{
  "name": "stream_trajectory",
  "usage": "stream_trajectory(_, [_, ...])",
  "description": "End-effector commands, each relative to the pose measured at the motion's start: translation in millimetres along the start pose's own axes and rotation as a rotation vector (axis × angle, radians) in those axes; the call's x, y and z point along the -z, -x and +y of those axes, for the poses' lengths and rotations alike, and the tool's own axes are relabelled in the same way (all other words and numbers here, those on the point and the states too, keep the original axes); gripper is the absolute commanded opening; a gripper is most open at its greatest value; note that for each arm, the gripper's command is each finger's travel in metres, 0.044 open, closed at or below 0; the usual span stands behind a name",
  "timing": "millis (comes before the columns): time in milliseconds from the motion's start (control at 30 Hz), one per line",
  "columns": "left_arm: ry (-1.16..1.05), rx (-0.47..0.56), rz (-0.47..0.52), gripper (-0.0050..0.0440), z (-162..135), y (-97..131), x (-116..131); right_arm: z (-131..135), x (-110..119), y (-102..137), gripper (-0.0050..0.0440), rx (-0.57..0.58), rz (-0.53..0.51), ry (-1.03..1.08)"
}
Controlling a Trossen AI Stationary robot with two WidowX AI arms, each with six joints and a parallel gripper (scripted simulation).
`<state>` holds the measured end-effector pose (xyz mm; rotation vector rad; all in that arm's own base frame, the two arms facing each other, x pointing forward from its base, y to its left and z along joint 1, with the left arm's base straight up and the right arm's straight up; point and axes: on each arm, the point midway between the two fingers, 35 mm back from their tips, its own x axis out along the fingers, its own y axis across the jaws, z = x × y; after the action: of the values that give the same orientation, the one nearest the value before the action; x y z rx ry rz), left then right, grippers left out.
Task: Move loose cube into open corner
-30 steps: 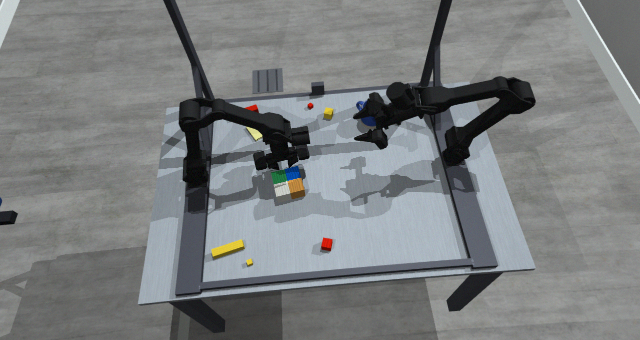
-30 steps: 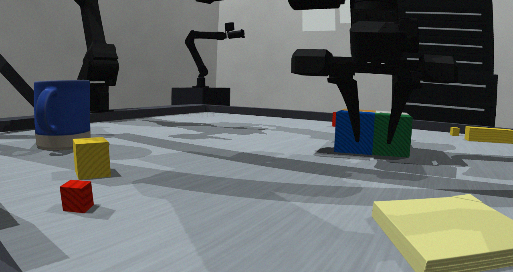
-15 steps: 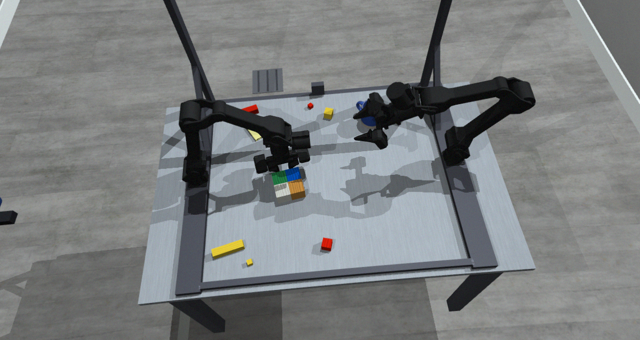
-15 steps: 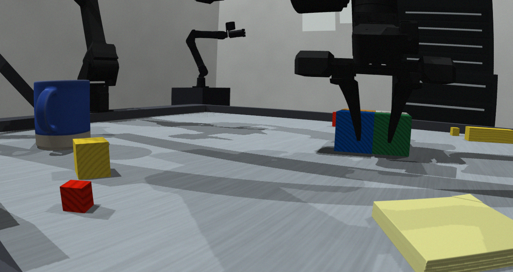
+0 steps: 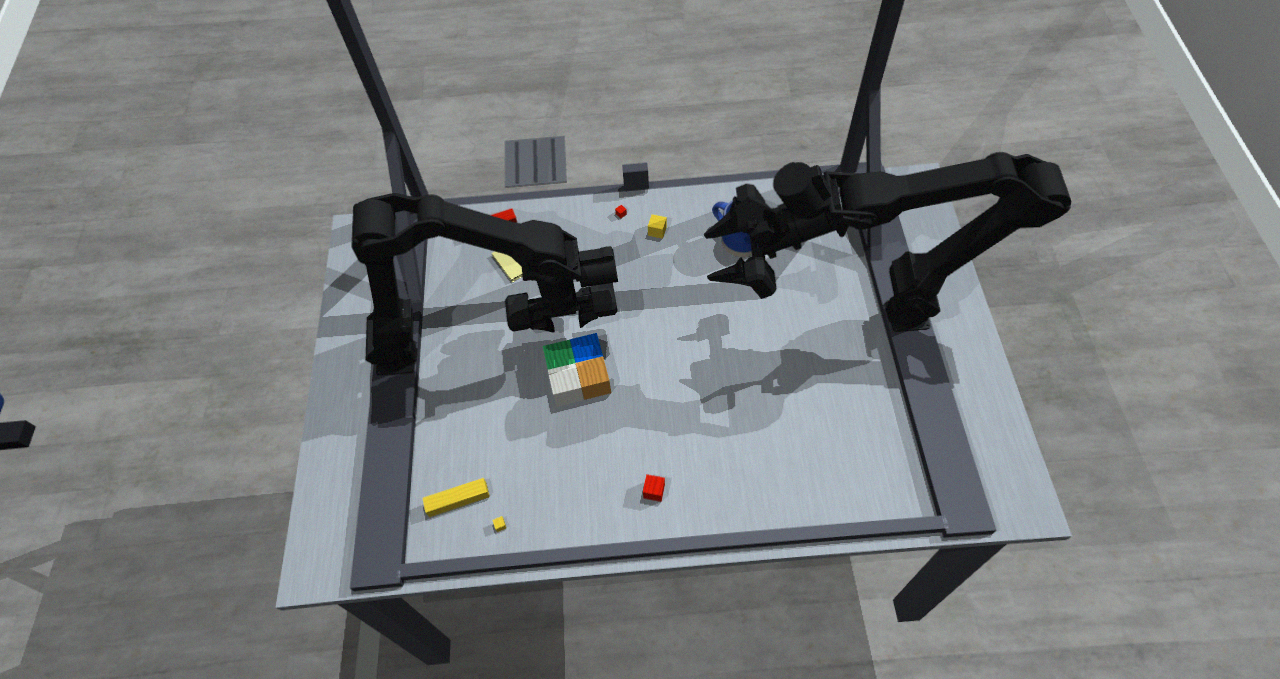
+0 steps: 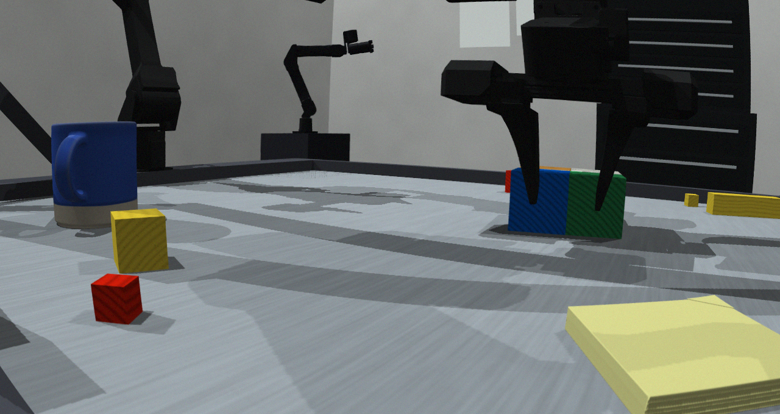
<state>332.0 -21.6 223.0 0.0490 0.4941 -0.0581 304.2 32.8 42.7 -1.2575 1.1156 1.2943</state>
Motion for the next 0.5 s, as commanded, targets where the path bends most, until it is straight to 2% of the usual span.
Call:
stream_trajectory(0, [0.029, -0.047, -0.08, 0.04, 10.7, 8.2, -28.9, -14.9, 0.6, 33.2, 0.024, 0.114, -0.058, -0.133])
stream_trajectory(33, [0.029, -0.047, -0.08, 0.04, 10.7, 8.2, -28.9, -14.9, 0.6, 33.2, 0.024, 0.114, -0.058, -0.133])
stream_trajectory(100, [0.046, -0.08, -0.101, 0.04, 17.3, 9.8, -36.6, -16.6, 7.5, 48.6, 0.024, 0.147, -0.108, -0.272])
stream_trajectory(467, [0.1, -0.188, -0.16, 0.04, 40.7, 20.3, -61.8, 0.5, 87.2, 97.5, 0.024, 0.223, -0.236, -0.883])
